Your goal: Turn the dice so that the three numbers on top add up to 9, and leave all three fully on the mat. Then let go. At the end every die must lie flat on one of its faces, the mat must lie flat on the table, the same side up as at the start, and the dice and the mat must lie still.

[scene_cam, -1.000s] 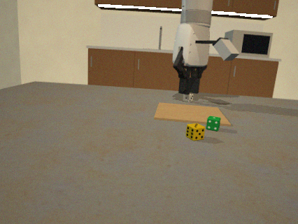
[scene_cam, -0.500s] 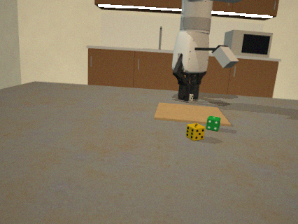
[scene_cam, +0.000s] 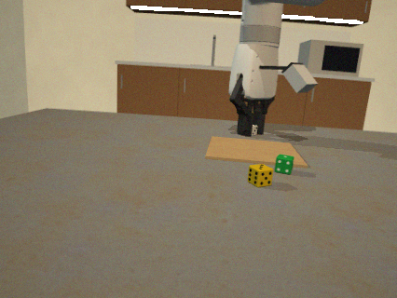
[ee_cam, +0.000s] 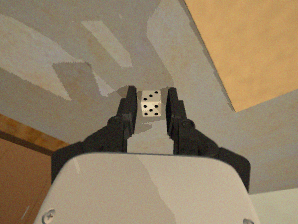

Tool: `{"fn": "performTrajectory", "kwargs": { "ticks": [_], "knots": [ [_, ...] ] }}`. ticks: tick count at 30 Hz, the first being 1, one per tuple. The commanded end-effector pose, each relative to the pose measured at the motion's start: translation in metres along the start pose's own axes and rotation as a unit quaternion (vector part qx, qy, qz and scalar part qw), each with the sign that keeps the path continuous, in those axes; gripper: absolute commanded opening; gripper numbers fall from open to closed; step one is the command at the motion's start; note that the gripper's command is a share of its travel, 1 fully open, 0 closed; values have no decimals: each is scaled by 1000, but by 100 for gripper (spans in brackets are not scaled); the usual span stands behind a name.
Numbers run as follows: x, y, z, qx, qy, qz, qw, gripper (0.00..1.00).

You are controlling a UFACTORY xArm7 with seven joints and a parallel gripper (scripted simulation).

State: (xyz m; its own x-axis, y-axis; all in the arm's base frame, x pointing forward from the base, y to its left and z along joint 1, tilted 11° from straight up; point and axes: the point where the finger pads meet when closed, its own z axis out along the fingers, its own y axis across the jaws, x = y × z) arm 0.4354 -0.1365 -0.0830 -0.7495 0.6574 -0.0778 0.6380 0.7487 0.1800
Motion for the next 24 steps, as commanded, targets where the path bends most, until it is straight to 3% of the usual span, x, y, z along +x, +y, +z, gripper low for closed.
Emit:
{"fn": "performTrajectory", "kwargs": {
  "ticks": [1, 23, 24],
  "knots": [
    [-1, 0, -1, 0, -2, 0, 1000, 36],
    [-1, 0, -1, 0, -2, 0, 1000, 36],
    [-1, 0, -1, 0, -2, 0, 1000, 15]
  ]
}}
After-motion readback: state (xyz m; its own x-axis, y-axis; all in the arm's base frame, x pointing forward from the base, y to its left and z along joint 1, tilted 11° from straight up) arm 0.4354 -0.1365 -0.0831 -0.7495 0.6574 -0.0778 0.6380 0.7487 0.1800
